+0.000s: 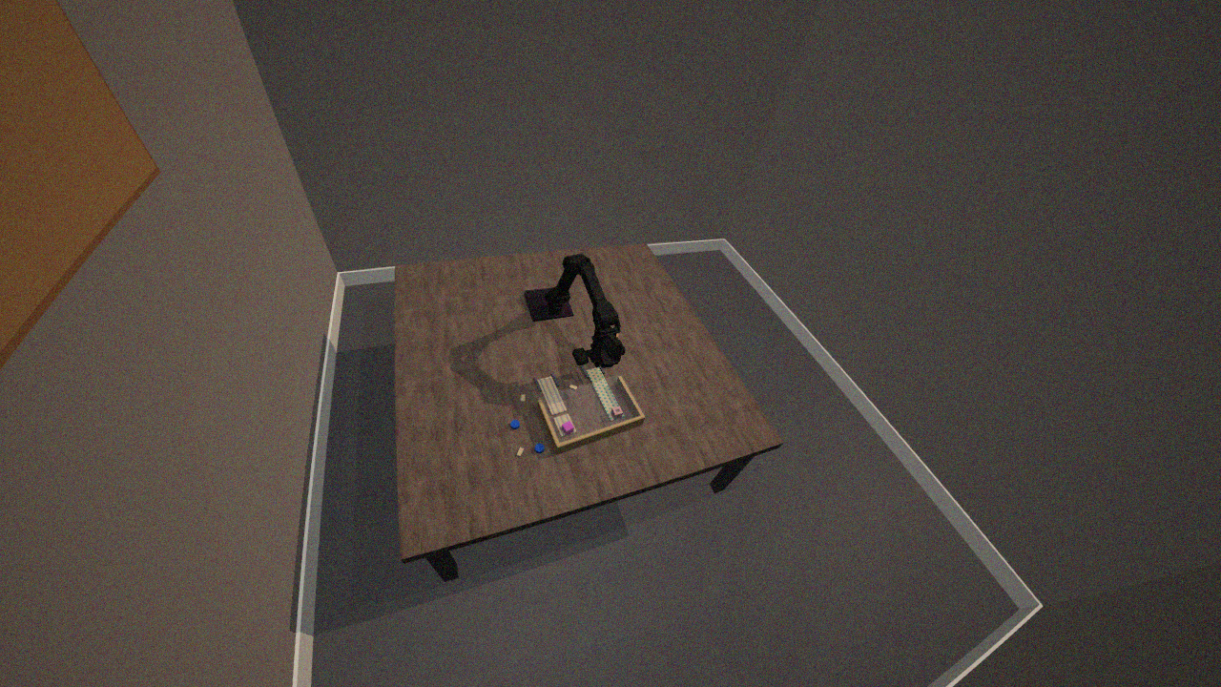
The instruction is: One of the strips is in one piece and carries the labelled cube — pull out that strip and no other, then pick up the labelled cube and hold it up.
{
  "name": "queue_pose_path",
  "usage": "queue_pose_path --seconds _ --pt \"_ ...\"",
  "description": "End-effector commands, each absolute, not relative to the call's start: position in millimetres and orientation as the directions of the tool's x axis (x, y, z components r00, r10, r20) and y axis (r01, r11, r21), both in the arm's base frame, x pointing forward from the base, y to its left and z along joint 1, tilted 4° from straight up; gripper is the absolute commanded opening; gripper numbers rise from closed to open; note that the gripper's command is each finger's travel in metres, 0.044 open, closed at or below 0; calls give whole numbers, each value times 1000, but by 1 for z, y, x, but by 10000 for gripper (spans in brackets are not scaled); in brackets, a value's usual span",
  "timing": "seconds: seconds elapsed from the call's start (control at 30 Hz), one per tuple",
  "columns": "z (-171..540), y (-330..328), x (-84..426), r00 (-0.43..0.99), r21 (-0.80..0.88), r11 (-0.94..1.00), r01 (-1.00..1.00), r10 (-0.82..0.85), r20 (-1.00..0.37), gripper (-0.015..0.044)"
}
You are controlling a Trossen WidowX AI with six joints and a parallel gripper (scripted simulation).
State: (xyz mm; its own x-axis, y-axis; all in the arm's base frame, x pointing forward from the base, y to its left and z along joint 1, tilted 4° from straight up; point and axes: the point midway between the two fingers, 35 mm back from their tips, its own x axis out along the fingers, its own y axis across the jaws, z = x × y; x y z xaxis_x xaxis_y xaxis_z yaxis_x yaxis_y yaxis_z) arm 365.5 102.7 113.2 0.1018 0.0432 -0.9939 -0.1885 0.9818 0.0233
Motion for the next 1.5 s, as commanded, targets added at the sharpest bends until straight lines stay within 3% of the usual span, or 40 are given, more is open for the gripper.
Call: queue_pose_path --seconds 0.0,1.47 --pt "105 103 365 95 19 982 -190 37 -995 0" --pt "65 106 367 95 19 982 -190 37 -995 0"
